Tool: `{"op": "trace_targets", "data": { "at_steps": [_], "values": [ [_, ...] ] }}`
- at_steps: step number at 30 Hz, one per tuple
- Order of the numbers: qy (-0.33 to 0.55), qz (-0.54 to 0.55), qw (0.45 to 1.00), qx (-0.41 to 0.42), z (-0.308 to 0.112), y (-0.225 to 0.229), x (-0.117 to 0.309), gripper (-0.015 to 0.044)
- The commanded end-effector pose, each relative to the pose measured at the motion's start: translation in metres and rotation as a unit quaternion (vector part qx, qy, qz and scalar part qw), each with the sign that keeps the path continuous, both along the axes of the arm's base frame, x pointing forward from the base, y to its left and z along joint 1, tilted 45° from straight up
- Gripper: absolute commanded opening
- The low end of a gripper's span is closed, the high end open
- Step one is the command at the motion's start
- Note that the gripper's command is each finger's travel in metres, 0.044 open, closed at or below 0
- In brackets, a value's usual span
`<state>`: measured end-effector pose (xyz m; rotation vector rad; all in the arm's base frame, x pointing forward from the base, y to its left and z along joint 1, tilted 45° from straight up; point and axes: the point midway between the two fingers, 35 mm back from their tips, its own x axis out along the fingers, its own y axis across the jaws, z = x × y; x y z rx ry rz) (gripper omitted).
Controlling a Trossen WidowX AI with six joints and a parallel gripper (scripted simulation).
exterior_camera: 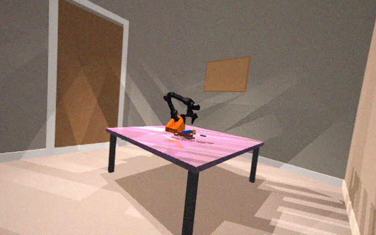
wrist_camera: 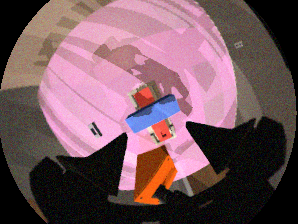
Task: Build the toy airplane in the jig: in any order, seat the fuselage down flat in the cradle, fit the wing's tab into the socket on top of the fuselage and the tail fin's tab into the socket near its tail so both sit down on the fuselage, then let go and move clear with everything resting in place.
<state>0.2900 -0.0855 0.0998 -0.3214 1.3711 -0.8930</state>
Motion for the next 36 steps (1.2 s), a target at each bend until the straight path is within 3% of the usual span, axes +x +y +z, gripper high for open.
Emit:
{"op": "trace_targets", "data": {
  "at_steps": [1,10,18,26,29,36],
  "values": [
    [0.083,0.083,0.993,0.008,-0.002,0.0,0.0,0.044],
    [0.083,0.084,0.993,0.009,-0.004,0.002,0.001,0.044],
    [0.079,0.095,0.992,0.037,-0.083,0.098,-0.009,0.044],
    [0.085,0.087,0.992,0.026,-0.157,0.171,-0.071,0.044],
    [0.084,0.084,0.993,0.015,-0.172,0.182,-0.091,0.044],
    [0.084,0.084,0.993,0.015,-0.175,0.18,-0.091,0.044]
  ]
}}
